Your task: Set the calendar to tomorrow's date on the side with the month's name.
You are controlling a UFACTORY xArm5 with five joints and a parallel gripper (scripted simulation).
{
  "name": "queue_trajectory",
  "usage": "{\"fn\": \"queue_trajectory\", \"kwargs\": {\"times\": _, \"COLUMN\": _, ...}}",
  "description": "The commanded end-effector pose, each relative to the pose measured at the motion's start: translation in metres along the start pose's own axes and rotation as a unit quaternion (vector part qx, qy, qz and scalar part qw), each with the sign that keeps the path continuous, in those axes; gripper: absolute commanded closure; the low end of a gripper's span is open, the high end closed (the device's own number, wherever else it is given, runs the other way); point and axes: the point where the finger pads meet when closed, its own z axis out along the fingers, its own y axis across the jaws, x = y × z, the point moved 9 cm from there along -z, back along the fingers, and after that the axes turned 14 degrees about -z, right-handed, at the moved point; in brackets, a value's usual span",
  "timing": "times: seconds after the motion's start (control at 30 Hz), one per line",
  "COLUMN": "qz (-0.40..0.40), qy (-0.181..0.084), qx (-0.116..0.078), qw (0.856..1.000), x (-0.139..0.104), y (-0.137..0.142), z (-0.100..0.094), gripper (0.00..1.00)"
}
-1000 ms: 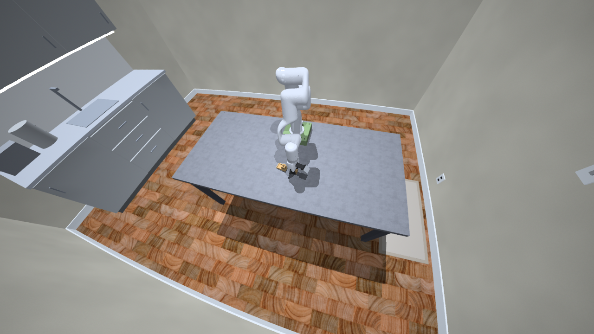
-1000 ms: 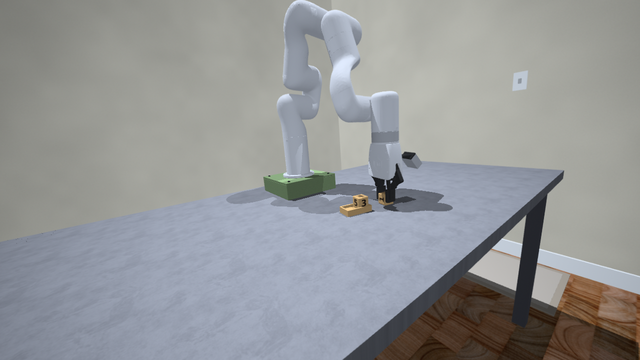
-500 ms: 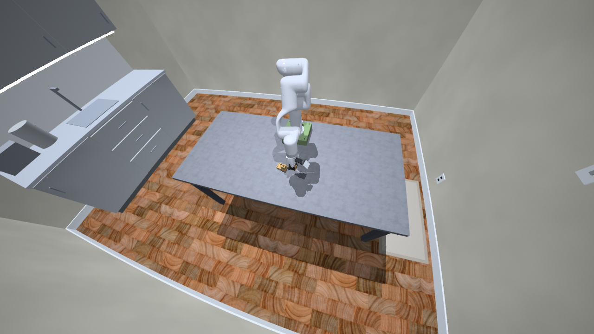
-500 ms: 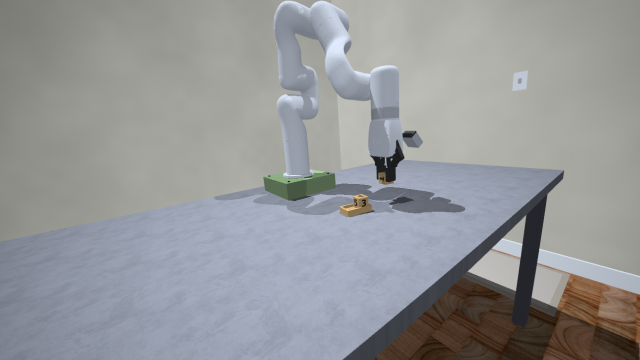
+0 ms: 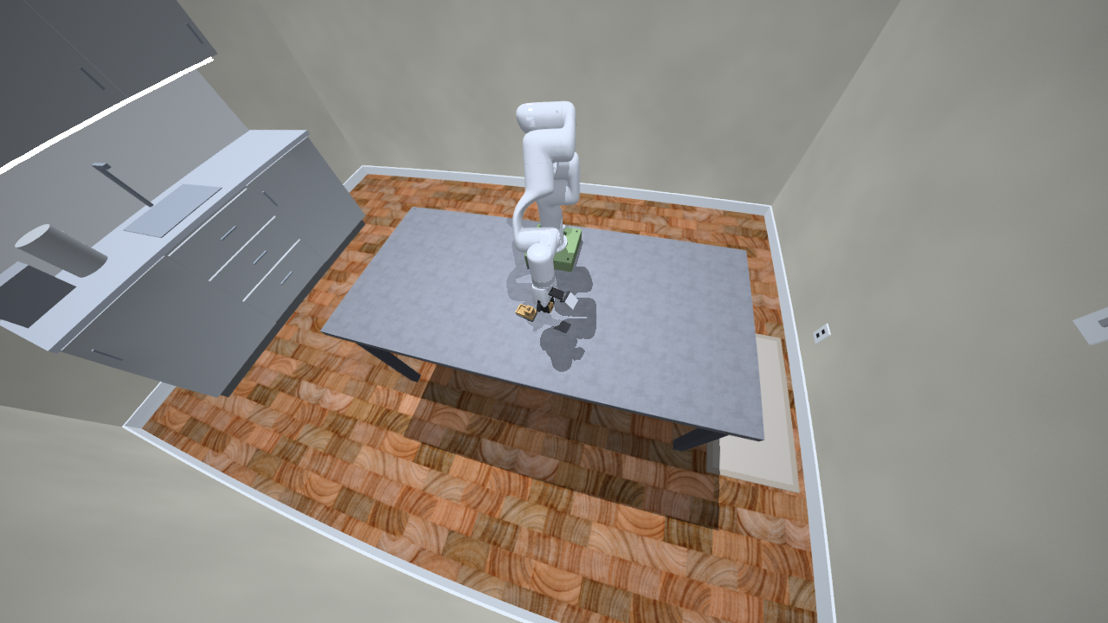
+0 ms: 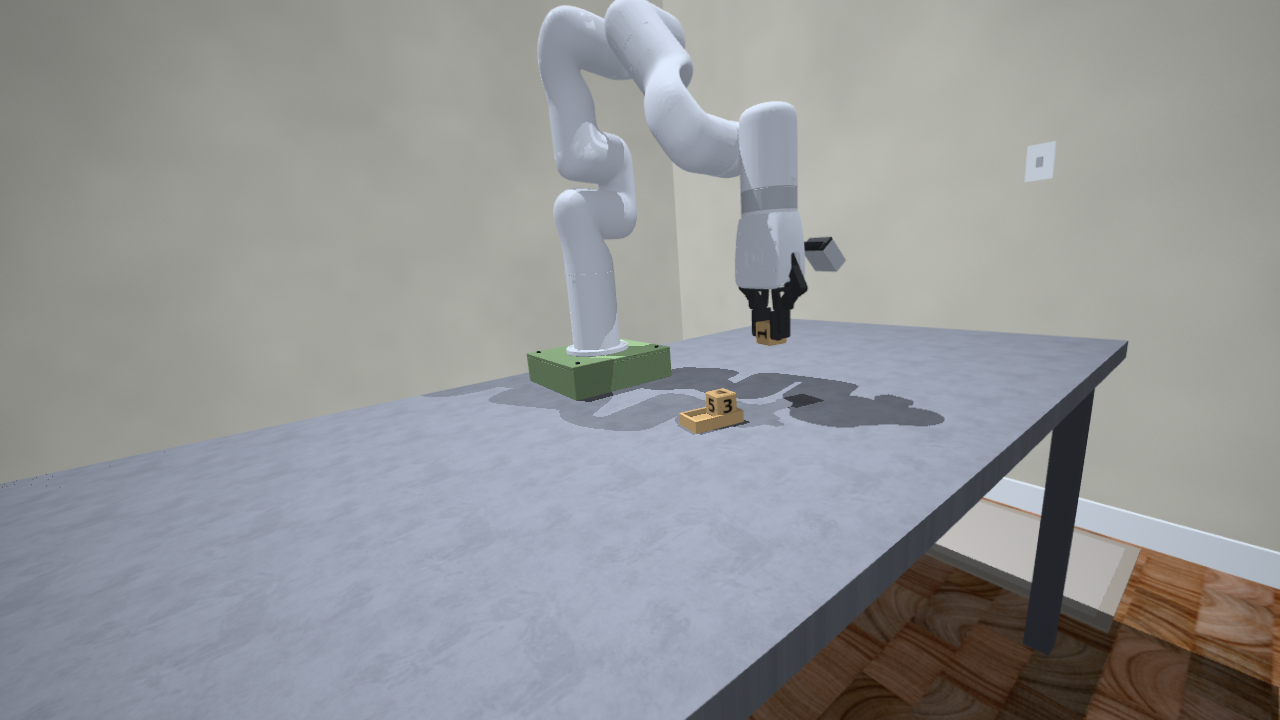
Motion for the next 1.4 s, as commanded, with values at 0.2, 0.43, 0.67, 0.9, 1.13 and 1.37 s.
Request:
{"fn": "queue_trajectory", "kwargs": {"times": 0.2, "qz": -0.002, "qy": 0.001, "qx": -0.002, "qw": 1.0, "x": -0.077, "y": -0.012, "z": -0.009, "gripper": 0.71}}
{"fn": "queue_trajectory", "kwargs": {"times": 0.43, "qz": -0.004, "qy": 0.001, "qx": -0.002, "qw": 1.0, "x": -0.124, "y": -0.028, "z": -0.013, "gripper": 0.71}}
{"fn": "queue_trajectory", "kwargs": {"times": 0.67, "qz": -0.004, "qy": 0.001, "qx": -0.002, "qw": 1.0, "x": -0.124, "y": -0.028, "z": -0.013, "gripper": 0.71}}
{"fn": "queue_trajectory", "kwargs": {"times": 0.9, "qz": -0.004, "qy": 0.001, "qx": -0.002, "qw": 1.0, "x": -0.124, "y": -0.028, "z": -0.012, "gripper": 0.71}}
{"fn": "queue_trajectory", "kwargs": {"times": 1.13, "qz": -0.004, "qy": 0.001, "qx": -0.002, "qw": 1.0, "x": -0.124, "y": -0.028, "z": -0.006, "gripper": 0.71}}
{"fn": "queue_trajectory", "kwargs": {"times": 1.37, "qz": -0.004, "qy": 0.001, "qx": -0.002, "qw": 1.0, "x": -0.124, "y": -0.028, "z": 0.013, "gripper": 0.71}}
